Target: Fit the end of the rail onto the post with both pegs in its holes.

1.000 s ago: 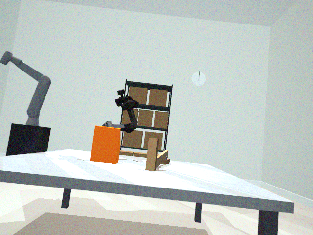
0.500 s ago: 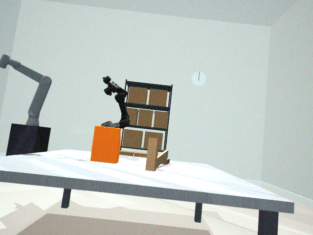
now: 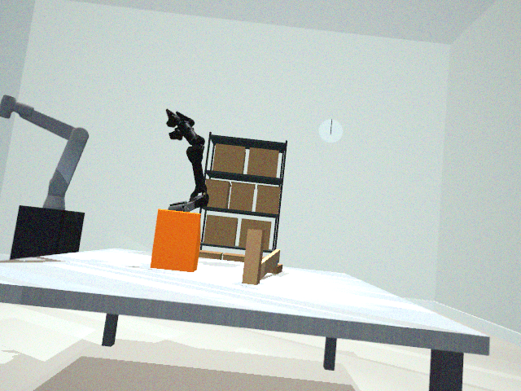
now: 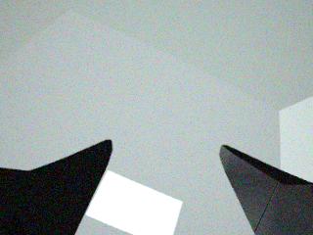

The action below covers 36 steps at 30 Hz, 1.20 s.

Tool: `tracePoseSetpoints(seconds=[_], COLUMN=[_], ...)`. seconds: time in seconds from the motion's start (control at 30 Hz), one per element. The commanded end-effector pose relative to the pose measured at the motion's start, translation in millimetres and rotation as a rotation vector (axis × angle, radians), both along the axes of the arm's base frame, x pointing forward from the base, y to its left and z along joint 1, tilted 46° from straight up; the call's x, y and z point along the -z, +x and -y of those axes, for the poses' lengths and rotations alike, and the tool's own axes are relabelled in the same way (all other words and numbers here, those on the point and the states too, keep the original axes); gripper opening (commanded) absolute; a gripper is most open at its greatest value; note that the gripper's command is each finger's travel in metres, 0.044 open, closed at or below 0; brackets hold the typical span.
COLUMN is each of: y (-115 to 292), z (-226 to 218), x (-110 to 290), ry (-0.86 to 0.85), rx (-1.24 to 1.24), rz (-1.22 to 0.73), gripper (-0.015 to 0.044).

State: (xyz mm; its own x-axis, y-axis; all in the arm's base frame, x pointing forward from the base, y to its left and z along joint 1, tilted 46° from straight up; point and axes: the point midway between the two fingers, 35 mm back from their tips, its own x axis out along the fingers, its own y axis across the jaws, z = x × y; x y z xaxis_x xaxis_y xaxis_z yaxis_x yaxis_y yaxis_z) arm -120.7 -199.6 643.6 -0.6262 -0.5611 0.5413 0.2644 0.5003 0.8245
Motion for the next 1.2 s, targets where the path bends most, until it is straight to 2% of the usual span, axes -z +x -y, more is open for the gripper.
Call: tracePoseSetpoints(seconds=[0.0, 0.17, 0.4, 0.53, 0.73, 0.87, 1.07, 1.17], y=[16, 53, 128, 166, 210, 250, 288, 318], z=[61, 124, 192, 209, 226, 223, 226, 221], x=[28, 66, 130, 154, 193, 213, 248, 273], ry=[0.228, 0.49, 0.787, 0.808, 0.92, 0.949, 1.005, 1.021], rx=[-0.053, -0.14, -0.297, -0.438, -0.522, -0.601, -0.676, -0.742], rz=[-0.102, -0.291, -0.636, -0.662, -0.871, -0.978, -1.177, -1.328], gripper=[0.044, 0.044, 0.044, 0.044, 0.044, 0.044, 0.044, 0.044])
